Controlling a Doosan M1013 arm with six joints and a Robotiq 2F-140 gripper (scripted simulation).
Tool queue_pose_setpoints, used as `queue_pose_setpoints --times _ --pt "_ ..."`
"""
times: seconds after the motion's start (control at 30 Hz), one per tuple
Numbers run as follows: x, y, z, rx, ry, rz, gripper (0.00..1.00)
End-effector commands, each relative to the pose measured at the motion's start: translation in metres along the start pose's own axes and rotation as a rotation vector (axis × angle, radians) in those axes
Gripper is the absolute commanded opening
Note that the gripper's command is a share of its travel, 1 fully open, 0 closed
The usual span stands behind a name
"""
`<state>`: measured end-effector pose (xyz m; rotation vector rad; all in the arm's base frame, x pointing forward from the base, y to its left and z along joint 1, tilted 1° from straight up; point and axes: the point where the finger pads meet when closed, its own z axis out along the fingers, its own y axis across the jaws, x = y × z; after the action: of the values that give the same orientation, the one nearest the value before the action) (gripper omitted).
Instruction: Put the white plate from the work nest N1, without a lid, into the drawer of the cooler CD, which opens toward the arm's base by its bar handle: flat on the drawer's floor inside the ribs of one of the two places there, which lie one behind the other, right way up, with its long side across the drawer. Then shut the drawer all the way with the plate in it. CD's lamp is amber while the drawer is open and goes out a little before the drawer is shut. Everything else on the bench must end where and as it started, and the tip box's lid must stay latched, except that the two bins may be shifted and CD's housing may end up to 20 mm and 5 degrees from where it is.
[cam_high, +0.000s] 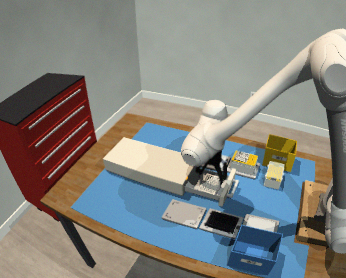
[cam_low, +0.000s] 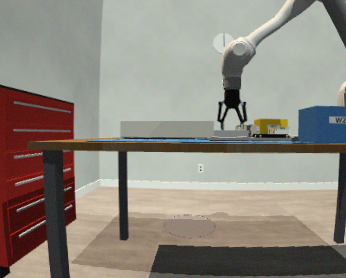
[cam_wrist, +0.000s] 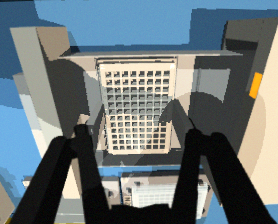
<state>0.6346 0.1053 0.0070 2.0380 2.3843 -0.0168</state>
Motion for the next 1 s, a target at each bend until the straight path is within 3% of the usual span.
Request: queue_pose_setpoints --times 0.0,0.97 --pt "0.0000 0.0000 0.0005 0.001 0.000 0.000 0.00" --pt "0.0001 0.0036 0.0005 0.001 0.000 0.000 0.00"
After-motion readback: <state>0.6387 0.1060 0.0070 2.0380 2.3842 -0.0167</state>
